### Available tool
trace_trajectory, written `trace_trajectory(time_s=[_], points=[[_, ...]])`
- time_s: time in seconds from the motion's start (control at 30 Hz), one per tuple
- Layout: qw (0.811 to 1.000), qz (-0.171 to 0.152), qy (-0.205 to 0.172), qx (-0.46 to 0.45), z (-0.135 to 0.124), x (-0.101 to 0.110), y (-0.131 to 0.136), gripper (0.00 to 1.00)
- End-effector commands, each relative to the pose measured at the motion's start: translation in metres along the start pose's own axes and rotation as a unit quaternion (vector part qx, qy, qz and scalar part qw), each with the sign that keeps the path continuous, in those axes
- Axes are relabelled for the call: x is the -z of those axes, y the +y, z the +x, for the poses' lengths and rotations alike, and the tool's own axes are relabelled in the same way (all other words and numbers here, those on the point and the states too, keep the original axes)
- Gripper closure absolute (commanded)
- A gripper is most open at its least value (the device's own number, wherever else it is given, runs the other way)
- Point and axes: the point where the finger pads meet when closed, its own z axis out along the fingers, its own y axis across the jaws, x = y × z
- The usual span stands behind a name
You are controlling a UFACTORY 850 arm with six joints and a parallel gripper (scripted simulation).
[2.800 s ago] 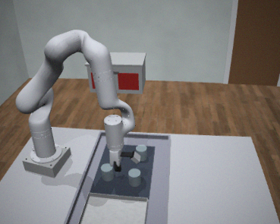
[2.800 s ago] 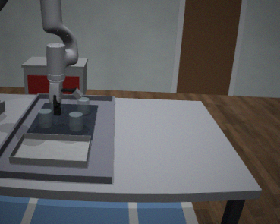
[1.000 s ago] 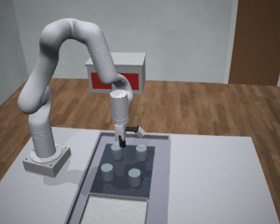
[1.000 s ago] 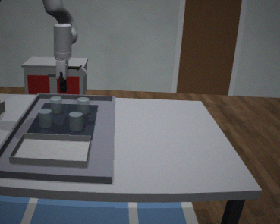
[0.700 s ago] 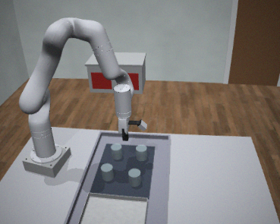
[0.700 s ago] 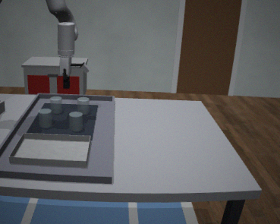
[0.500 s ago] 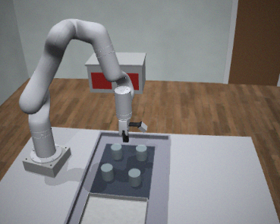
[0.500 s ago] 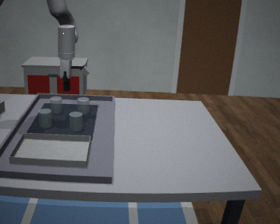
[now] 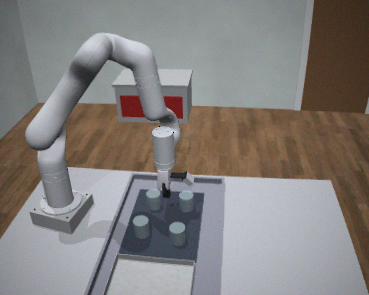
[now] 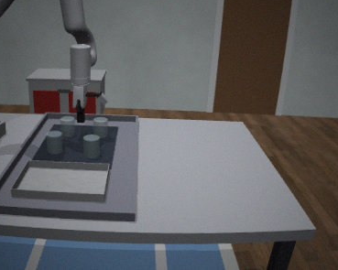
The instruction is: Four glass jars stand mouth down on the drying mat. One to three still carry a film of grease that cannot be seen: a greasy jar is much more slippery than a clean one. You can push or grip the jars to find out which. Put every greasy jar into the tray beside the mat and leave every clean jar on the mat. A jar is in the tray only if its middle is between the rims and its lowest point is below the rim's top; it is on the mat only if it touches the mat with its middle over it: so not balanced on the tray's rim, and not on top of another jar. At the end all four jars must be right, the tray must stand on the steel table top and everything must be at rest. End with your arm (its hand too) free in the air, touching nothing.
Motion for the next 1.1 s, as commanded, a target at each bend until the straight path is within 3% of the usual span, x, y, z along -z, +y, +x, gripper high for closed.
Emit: trace_trajectory(time_s=[0.0,1.07], points=[[1.000,0.002,0.002,0.000,0.0015,-0.0029,-0.0005,1.00],[1.000,0.002,0.002,0.000,-0.0017,-0.0029,-0.0005,1.00]])
